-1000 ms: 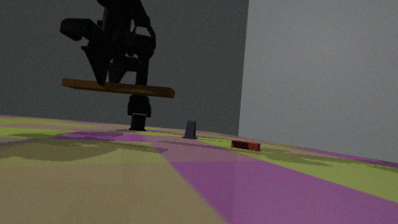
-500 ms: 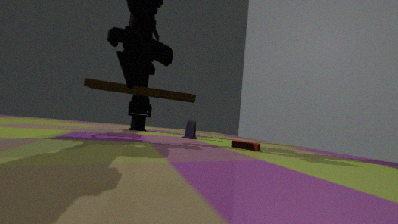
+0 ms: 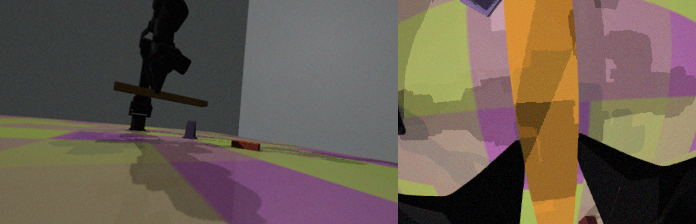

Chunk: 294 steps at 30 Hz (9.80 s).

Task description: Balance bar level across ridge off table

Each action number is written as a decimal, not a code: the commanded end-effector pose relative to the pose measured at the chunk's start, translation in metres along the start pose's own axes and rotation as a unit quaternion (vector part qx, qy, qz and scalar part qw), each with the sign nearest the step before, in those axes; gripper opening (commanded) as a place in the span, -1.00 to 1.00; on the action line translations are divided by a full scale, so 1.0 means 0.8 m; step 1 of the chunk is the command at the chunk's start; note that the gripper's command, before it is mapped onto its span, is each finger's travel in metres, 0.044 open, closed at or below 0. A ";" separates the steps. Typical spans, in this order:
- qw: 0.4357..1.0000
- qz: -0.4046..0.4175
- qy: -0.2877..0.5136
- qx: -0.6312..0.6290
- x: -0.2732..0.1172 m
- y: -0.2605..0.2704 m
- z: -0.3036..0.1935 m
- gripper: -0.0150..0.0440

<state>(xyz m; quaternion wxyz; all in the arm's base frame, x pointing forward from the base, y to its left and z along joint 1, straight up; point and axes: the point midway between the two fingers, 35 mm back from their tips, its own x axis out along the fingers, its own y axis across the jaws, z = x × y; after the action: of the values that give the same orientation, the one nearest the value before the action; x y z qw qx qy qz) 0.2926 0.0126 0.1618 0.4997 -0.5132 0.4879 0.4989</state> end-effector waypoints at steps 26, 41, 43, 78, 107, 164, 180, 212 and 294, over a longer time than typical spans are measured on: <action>0.931 -0.002 -0.007 -0.364 -0.002 0.052 0.133 -0.49; 0.909 -0.003 -0.007 -0.416 0.008 0.055 0.157 -0.49; 0.909 -0.003 -0.007 -0.416 0.012 0.054 0.158 -0.49; 0.909 -0.003 -0.008 -0.417 0.050 0.053 0.160 -0.49; 0.909 -0.003 -0.008 -0.417 0.053 0.053 0.160 -0.49; 0.909 -0.003 -0.008 -0.417 0.059 0.053 0.161 -0.49; 0.909 -0.003 -0.008 -0.417 0.061 0.053 0.160 -0.49; 0.909 -0.003 -0.008 -0.417 0.064 0.053 0.160 -0.49; 0.909 -0.003 -0.007 -0.417 0.062 0.052 0.160 -0.49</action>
<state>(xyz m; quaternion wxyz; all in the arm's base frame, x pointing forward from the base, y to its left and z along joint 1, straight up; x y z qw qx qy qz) 0.2493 0.1390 0.1111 0.2470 -0.6735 0.2316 0.6571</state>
